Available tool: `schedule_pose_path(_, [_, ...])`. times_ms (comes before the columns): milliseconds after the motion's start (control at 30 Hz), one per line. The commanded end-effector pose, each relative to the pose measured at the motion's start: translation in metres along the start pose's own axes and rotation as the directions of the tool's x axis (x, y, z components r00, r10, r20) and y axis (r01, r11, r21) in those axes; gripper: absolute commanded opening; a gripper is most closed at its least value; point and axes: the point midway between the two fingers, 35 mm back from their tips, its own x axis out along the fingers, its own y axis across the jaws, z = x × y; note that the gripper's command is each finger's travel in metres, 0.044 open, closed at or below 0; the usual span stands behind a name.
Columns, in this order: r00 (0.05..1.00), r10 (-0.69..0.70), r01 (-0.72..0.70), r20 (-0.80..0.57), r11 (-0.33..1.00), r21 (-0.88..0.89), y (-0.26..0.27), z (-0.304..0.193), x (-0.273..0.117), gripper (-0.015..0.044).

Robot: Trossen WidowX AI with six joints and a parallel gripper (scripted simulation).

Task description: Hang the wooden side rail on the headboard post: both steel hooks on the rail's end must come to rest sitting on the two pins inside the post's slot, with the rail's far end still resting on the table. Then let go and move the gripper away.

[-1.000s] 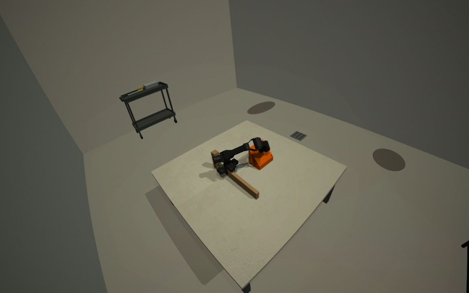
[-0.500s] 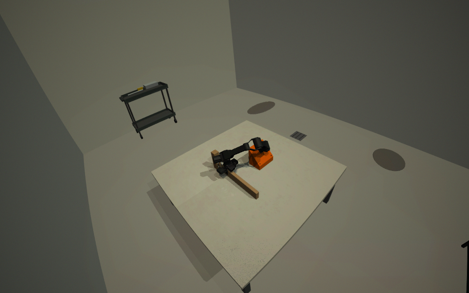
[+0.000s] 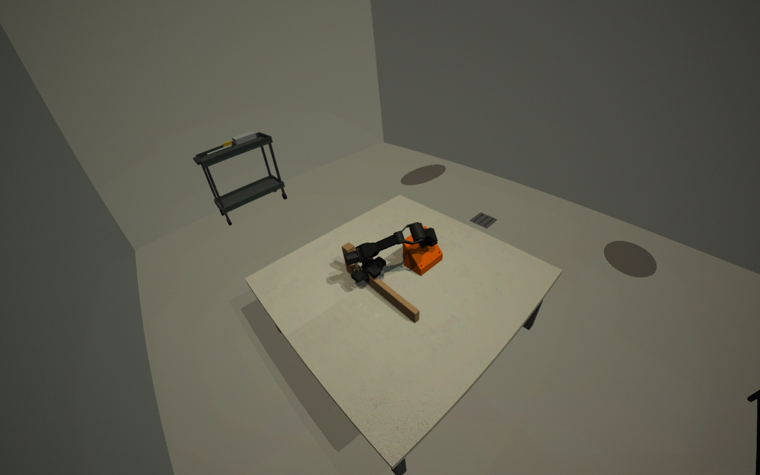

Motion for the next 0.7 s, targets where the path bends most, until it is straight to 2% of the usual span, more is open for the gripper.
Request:
schedule_pose_path(0, [1.0,-0.006,0.006,-0.004,1.0,0.002,0.0003,-0.0036,-0.003,0.0])
schedule_pose_path(667, [1.0,-0.006,0.006,-0.004,1.0,0.002,-0.0012,-0.0052,-0.0039,0.0])
